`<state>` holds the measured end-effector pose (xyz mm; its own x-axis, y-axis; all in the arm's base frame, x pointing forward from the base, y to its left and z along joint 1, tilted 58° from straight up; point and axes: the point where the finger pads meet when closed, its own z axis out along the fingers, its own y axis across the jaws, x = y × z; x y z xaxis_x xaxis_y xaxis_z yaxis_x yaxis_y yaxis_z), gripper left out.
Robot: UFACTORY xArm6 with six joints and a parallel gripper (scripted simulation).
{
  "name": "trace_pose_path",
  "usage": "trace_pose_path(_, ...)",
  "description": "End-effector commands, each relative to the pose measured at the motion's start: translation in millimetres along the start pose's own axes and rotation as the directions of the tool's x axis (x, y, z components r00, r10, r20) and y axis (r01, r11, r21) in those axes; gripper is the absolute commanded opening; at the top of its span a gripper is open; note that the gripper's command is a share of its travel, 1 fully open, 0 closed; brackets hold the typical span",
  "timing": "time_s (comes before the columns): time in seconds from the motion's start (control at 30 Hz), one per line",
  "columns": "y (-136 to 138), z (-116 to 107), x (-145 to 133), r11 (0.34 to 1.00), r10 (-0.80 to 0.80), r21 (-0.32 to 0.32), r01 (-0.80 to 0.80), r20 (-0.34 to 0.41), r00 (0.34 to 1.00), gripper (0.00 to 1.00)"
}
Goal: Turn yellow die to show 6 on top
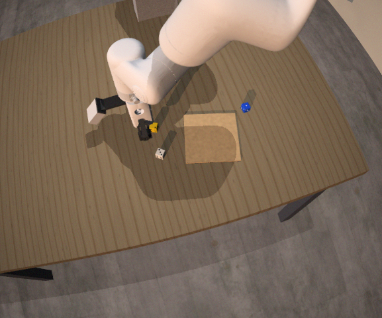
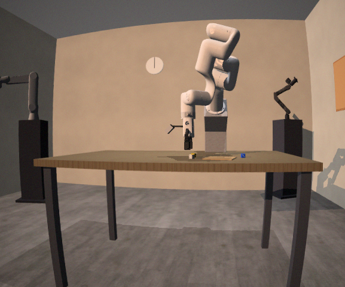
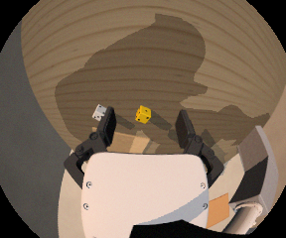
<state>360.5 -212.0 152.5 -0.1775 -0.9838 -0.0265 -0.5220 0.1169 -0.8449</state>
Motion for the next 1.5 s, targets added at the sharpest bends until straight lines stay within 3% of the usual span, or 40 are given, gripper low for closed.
trace_pose_path(0.0,-0.2,-0.2,0.2,1.000,0.000,0.000,0.000,-0.001,1.000,1.00)
trace_pose_path(0.77,-0.4,-0.2,-6.6,1.000,0.000,0.000,0.000,-0.001,1.000,1.00)
trace_pose_path(1.23,-1.5,-0.2,-48.3,1.000,0.000,0.000,0.000,-0.001,1.000,1.00)
trace_pose_path(1.47,-2.4,-0.2,-83.5,1.000,0.000,0.000,0.000,-0.001,1.000,1.00)
